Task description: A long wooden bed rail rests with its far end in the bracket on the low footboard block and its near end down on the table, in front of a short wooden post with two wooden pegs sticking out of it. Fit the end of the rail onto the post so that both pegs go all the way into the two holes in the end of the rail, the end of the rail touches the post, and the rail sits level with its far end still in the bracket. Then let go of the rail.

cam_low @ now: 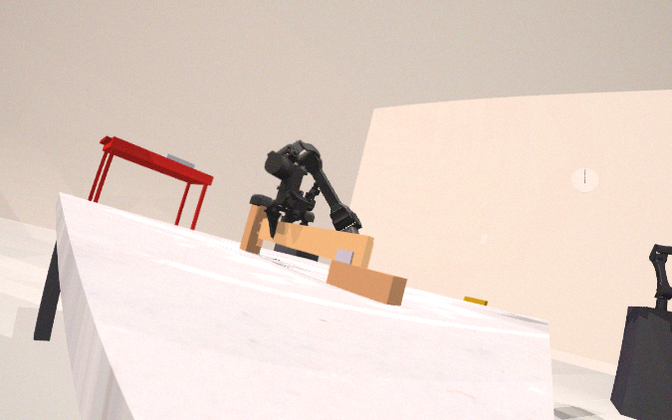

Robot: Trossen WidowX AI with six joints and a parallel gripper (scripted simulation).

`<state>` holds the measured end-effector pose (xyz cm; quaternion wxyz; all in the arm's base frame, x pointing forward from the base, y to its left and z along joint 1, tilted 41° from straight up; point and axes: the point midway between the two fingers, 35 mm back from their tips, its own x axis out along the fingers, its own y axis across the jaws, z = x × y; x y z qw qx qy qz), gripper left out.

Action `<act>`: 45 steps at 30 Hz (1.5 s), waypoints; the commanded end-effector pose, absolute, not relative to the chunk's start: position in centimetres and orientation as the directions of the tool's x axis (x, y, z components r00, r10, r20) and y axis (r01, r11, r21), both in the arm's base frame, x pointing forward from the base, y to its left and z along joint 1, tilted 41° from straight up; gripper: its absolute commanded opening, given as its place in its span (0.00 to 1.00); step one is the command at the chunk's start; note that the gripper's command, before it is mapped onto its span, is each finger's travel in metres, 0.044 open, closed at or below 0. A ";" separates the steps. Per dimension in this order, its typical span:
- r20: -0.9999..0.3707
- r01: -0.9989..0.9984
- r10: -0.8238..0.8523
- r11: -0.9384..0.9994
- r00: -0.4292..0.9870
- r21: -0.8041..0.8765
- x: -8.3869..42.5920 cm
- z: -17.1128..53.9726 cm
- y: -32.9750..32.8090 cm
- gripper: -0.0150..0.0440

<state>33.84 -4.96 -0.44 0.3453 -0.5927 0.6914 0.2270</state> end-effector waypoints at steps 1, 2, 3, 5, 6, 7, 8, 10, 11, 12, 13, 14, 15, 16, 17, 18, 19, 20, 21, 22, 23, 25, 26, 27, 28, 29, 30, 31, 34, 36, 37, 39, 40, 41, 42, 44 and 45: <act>-0.753 -0.977 -0.656 0.190 -0.051 -0.100 33.9 -0.3 -4.7 0.25; -0.753 -0.977 -0.656 0.190 -0.051 -0.100 33.9 -0.3 -4.7 0.25; -0.753 -0.977 -0.656 0.190 -0.051 -0.100 33.9 -0.3 -4.6 0.25; -0.754 -0.977 -0.655 0.190 -0.051 -0.100 33.9 -0.3 -4.6 0.25; -0.754 -0.977 -0.655 0.190 -0.051 -0.100 33.9 -0.3 -4.6 0.25; -0.754 -0.977 -0.655 0.190 -0.051 -0.100 33.9 -0.2 -4.6 0.25; -0.754 -0.977 -0.655 0.190 -0.051 -0.100 33.9 -0.2 -4.6 0.25; -0.754 -0.977 -0.655 0.190 -0.051 -0.100 33.9 -0.2 -4.5 0.25; -0.754 -0.977 -0.655 0.190 -0.051 -0.100 33.9 -0.2 -4.5 0.25; -0.754 -0.977 -0.655 0.190 -0.051 -0.100 33.9 -0.2 -4.5 0.25; -0.754 -0.977 -0.655 0.190 -0.051 -0.100 33.9 -0.2 -4.5 0.25; -0.754 -0.977 -0.655 0.190 -0.051 -0.100 33.9 -0.2 -4.5 0.25; -0.754 -0.977 -0.655 0.190 -0.051 -0.100 33.8 -0.2 -4.5 0.25; -0.754 -0.977 -0.655 0.190 -0.051 -0.100 33.8 -0.2 -4.5 0.25; -0.754 -0.977 -0.655 0.190 -0.051 -0.100 33.8 -0.2 -4.6 0.25; -0.754 -0.977 -0.655 0.190 -0.051 -0.100 33.8 -0.2 -4.6 0.25; -0.754 -0.977 -0.655 0.190 -0.051 -0.100 33.8 -0.2 -4.6 0.25; -0.754 -0.977 -0.655 0.190 -0.051 -0.100 33.8 -0.3 -4.6 0.25; -0.754 -0.977 -0.655 0.190 -0.051 -0.100 33.8 -0.3 -4.6 0.25; -0.754 -0.977 -0.655 0.190 -0.051 -0.100 33.8 -0.3 -4.6 0.25; -0.754 -0.977 -0.655 0.190 -0.051 -0.100 33.8 -0.3 -4.6 0.25; -0.753 -0.977 -0.655 0.190 -0.051 -0.100 33.8 -0.3 -4.6 0.25; -0.753 -0.977 -0.656 0.190 -0.051 -0.100 33.8 -0.3 -4.6 0.25; -0.753 -0.977 -0.656 0.190 -0.051 -0.100 33.8 -0.3 -4.6 0.25; -0.753 -0.977 -0.656 0.190 -0.051 -0.100 33.8 -0.3 -4.7 0.25; -0.753 -0.977 -0.656 0.190 -0.051 -0.100 33.8 -0.3 -4.7 0.25; -0.753 -0.977 -0.656 0.190 -0.051 -0.100 33.8 -0.3 -4.7 0.25; -0.753 -0.977 -0.656 0.190 -0.051 -0.100 33.8 -0.3 -4.7 0.25; -0.753 -0.977 -0.656 0.190 -0.051 -0.100 33.8 -0.3 -4.7 0.25; -0.753 -0.977 -0.656 0.190 -0.051 -0.100 33.7 -0.3 -4.8 0.25; -0.753 -0.977 -0.656 0.190 -0.051 -0.100 33.7 -0.3 -4.8 0.25; -0.753 -0.977 -0.656 0.190 -0.051 -0.100 33.7 -0.2 -4.9 0.25; -0.753 -0.977 -0.656 0.190 -0.051 -0.100 33.7 -0.3 -4.9 0.25; -0.753 -0.977 -0.656 0.190 -0.051 -0.100 33.7 -0.3 -4.9 0.25; -0.753 -0.977 -0.656 0.190 -0.051 -0.100 33.7 -0.3 -4.9 0.25; -0.753 -0.977 -0.656 0.190 -0.051 -0.100 33.7 -0.3 -4.9 0.25; -0.753 -0.977 -0.656 0.190 -0.051 -0.100 33.7 -0.3 -4.8 0.25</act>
